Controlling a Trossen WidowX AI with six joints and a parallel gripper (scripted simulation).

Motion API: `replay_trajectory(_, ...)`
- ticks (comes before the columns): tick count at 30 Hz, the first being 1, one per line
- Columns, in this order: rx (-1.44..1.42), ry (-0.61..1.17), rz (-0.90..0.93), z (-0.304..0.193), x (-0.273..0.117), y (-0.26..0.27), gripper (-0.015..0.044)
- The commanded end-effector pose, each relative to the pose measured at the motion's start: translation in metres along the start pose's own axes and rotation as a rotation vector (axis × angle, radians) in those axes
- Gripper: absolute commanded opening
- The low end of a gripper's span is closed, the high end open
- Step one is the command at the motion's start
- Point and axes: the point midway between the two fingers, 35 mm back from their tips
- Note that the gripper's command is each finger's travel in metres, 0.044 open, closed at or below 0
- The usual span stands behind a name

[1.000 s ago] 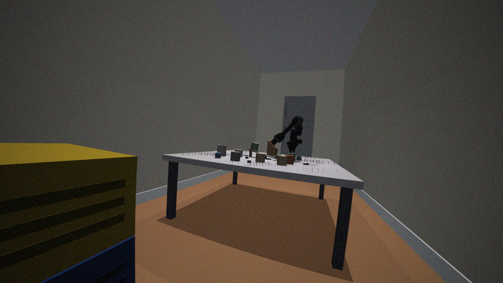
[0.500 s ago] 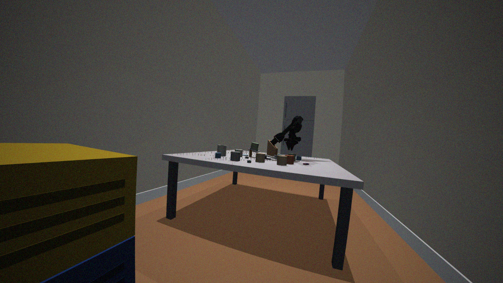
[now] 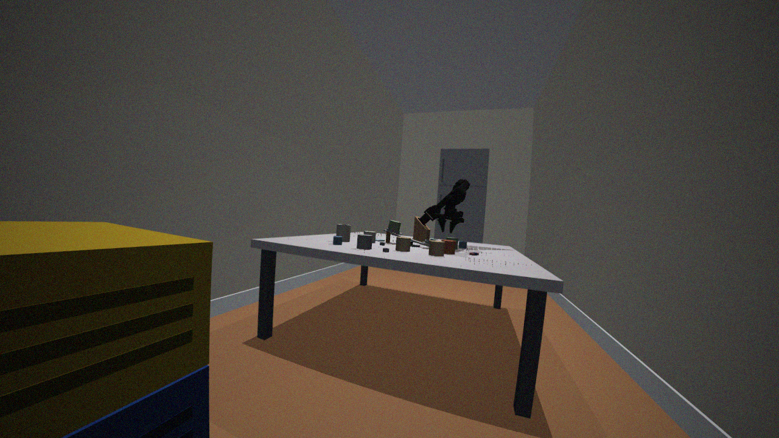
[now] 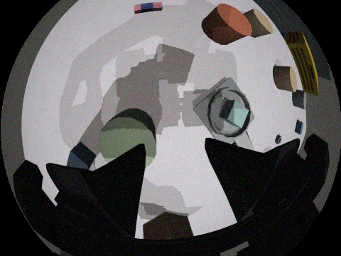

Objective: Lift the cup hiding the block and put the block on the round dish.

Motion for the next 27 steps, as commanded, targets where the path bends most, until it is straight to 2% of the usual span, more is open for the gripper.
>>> replay_trajectory(1, 0.166, 0.002, 0.005, 0.004, 0.000, -0.007, 0.0260)
replay_trajectory(27, 1.067, 0.032, 0.005, 0.018, 0.007, -0.051, 0.0260)
Point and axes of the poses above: the point midway between the two fingers, 35 mm back from their tips, its own x axis out along the fingers, its own y axis across the jaws, z = x × y, and after that the axes turned 8 degrees about x, right-handed
